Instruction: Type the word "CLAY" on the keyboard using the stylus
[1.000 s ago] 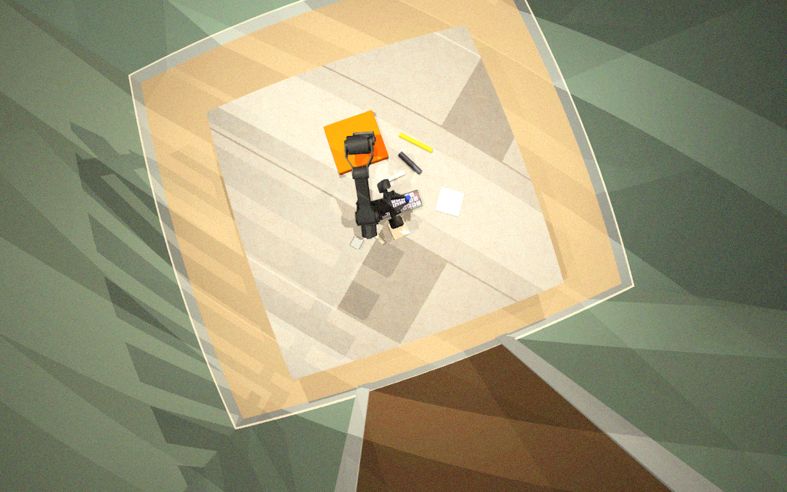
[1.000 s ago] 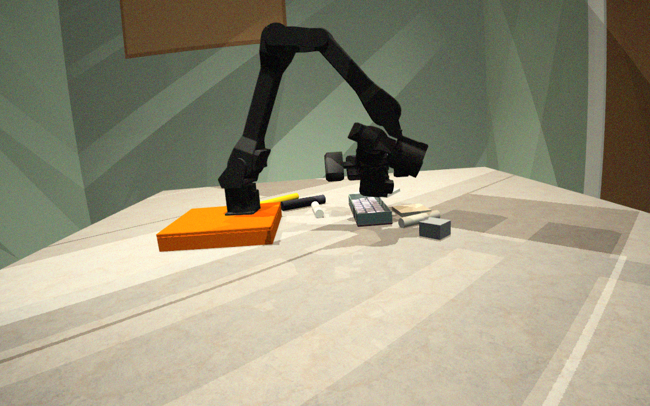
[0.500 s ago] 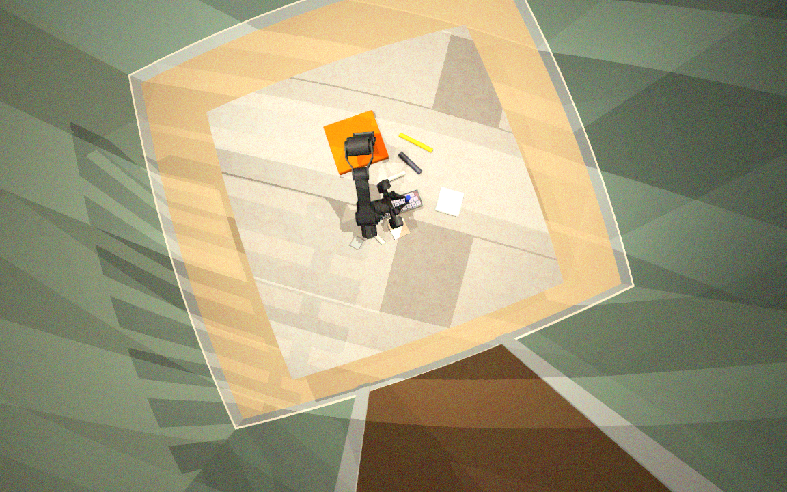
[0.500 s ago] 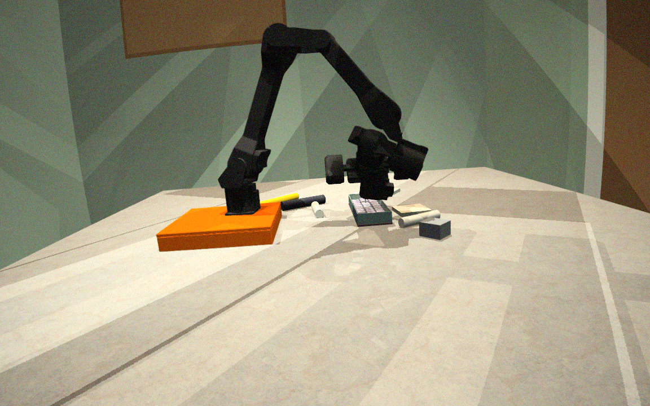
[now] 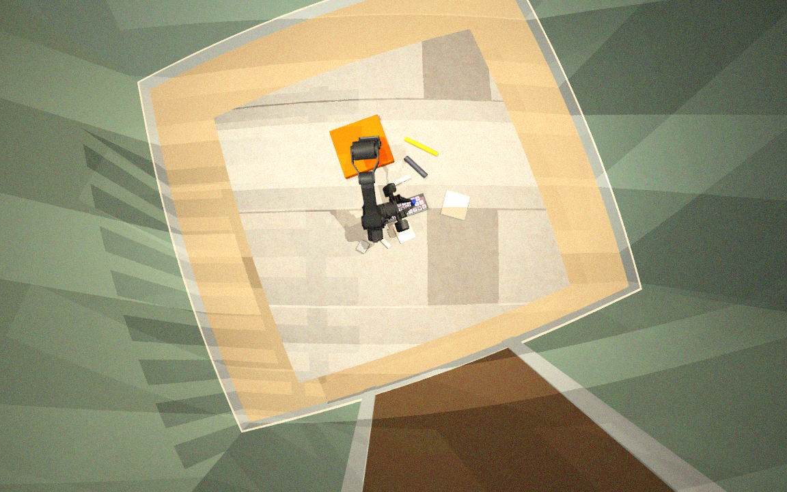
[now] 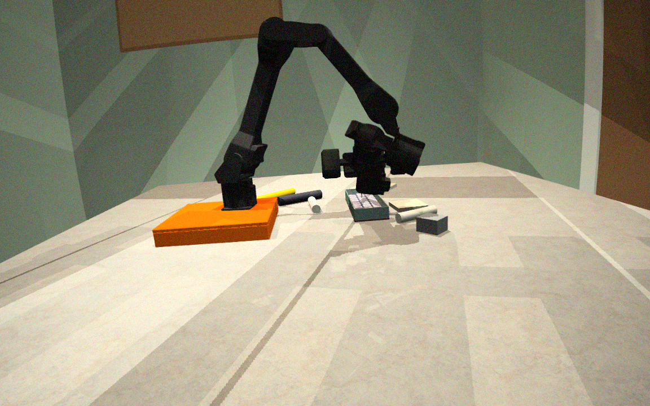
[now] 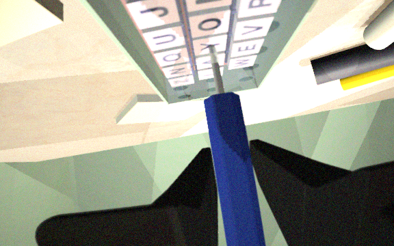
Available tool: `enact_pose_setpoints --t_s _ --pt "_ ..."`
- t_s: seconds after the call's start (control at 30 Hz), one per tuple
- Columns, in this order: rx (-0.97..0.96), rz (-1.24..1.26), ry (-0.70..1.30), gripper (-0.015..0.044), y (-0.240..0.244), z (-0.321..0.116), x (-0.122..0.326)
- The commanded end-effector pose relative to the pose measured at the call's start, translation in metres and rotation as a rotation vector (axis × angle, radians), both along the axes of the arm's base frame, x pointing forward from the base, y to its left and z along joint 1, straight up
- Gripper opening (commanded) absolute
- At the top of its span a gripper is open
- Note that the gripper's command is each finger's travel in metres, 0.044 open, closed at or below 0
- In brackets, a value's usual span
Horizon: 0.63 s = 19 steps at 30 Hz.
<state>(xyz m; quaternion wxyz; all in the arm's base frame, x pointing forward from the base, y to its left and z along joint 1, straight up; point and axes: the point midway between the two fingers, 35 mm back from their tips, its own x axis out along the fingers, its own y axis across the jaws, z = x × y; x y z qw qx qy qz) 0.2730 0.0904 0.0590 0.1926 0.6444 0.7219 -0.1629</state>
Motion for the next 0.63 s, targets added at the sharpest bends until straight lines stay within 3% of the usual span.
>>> enact_pose_setpoints --t_s 0.0,0.17,0.6 --pt "-0.002 0.003 -0.011 0.0081 0.000 0.013 0.001" --pt "-0.002 0.003 -0.011 0.0081 0.000 0.034 0.000" --pt "-0.002 0.001 -0.010 0.0081 0.000 0.031 0.000"
